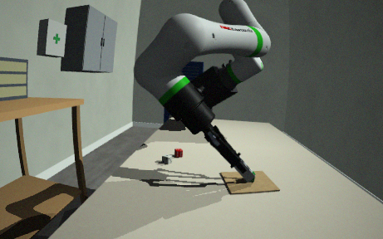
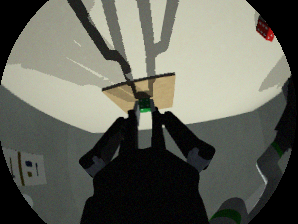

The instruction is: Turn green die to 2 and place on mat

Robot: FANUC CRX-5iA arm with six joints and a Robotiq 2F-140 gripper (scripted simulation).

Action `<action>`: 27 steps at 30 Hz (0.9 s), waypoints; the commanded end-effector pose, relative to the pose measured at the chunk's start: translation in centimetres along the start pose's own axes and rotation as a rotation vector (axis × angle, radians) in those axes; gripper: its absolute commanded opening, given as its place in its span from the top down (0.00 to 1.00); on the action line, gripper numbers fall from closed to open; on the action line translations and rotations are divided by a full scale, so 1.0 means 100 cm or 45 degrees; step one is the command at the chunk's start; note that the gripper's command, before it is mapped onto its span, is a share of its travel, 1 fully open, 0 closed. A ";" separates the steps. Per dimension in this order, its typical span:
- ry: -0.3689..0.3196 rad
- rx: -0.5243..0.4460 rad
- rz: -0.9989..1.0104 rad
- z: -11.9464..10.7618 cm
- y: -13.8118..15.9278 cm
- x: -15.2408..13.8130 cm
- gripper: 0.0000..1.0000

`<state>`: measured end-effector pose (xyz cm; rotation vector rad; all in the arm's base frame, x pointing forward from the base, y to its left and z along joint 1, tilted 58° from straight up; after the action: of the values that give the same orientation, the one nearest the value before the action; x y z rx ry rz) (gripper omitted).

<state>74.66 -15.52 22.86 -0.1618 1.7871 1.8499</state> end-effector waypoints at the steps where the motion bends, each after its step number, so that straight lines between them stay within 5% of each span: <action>1: 0.000 0.000 0.000 0.000 0.000 0.000 0.79; 27: 0.000 0.000 0.000 0.000 0.000 0.000 0.70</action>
<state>74.66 -15.52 22.86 -0.1618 1.7871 1.8499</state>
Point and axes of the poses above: the point where the finger pads meet when closed, its own z axis out along the fingers, its own x axis across the jaws, y = z × x, the point moved 8 cm from there along -z, back along the fingers, and after that the axes turned 3 degrees about z, right-handed, at the moved point
